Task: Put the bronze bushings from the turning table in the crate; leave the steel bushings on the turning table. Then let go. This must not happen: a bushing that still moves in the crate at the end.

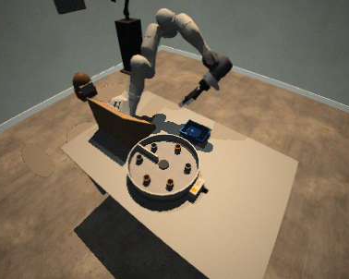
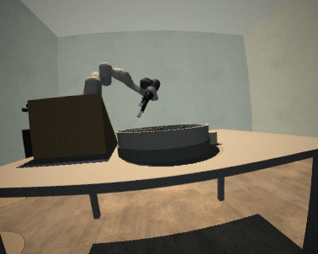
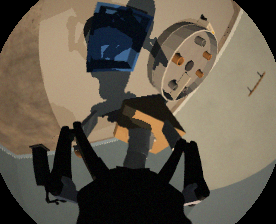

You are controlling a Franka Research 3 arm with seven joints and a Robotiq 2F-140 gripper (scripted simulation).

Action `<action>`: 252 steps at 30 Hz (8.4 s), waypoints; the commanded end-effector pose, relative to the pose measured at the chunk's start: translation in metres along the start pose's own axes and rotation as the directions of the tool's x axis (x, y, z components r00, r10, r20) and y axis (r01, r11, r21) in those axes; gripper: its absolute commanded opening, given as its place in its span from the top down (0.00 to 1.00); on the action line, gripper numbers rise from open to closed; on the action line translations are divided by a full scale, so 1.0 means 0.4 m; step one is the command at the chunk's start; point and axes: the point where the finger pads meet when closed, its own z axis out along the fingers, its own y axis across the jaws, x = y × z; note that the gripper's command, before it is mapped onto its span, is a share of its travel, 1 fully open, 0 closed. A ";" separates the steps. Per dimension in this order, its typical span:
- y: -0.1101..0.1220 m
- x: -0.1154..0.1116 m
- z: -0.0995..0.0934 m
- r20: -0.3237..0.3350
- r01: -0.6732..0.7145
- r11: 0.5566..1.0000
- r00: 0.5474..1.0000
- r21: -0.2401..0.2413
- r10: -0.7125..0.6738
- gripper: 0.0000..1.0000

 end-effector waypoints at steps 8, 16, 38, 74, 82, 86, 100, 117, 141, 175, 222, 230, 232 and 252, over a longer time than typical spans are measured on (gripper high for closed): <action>0.000 0.000 0.000 0.000 0.000 1.000 1.000 0.000 0.000 0.00; 0.000 0.000 0.000 0.000 0.000 1.000 1.000 0.000 0.000 0.00; 0.280 0.092 0.147 0.134 -0.581 0.724 0.805 0.371 0.577 0.00; 0.712 0.017 0.409 0.514 -0.873 -0.179 0.092 0.453 0.853 0.00; 0.712 0.017 0.409 0.514 -0.873 -0.179 0.092 0.453 0.853 0.00; 0.712 0.017 0.409 0.514 -0.873 -0.179 0.092 0.453 0.853 0.00; 0.712 0.017 0.409 0.514 -0.873 -0.179 0.092 0.453 0.853 0.93; 0.712 0.017 0.409 0.514 -0.873 -0.179 0.092 0.453 0.853 0.93; 0.712 0.017 0.409 0.514 -0.873 -0.179 0.092 0.453 0.853 0.90; 0.712 0.017 0.409 0.514 -0.873 -0.179 0.092 0.453 0.853 0.90; 0.712 0.017 0.409 0.514 -0.873 -0.179 0.092 0.453 0.853 0.90; 0.712 0.017 0.409 0.514 -0.873 -0.179 0.092 0.453 0.853 0.90; 0.712 0.017 0.409 0.514 -0.873 -0.179 0.092 0.453 0.853 0.90; 0.712 0.017 0.409 0.514 -0.873 -0.179 0.092 0.453 0.853 0.90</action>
